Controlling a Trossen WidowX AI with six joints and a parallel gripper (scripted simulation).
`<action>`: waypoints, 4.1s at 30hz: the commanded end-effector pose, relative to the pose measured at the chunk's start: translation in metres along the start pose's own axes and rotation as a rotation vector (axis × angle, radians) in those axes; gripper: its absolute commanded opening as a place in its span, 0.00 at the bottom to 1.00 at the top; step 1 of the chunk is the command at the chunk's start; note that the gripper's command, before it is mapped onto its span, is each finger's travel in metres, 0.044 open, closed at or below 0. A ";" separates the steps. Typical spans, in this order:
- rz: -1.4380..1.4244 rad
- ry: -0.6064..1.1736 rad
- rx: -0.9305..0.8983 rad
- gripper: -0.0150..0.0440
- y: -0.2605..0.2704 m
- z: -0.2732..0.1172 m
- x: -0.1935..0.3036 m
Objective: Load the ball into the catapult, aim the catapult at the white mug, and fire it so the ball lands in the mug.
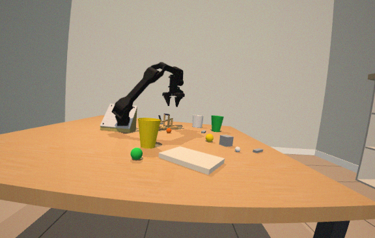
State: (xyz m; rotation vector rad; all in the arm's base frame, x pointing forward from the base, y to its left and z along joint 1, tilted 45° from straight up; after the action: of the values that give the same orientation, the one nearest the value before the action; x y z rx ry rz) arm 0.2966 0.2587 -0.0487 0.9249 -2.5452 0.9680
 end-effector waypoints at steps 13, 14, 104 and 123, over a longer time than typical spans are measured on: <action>0.415 0.026 0.001 0.76 -0.086 0.050 0.056; 0.448 0.028 0.002 0.76 -0.091 0.054 0.062; 0.762 0.051 0.018 0.25 -0.129 0.029 0.125; 0.462 0.165 -0.004 0.25 -0.078 0.038 0.117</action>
State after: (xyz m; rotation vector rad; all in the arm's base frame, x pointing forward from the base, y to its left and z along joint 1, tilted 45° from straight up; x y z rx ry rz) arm 0.2656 0.1234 0.0263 0.1275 -2.7347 1.1330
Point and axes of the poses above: the point midway between the two fingers, 35 mm back from their tips, its own z axis out along the fingers, its own y axis across the jaws, x = y × z, the point moved 2 cm from there along -z, back along the fingers, and after that the axes turned 1 degree about -z, right-handed, at the moved point
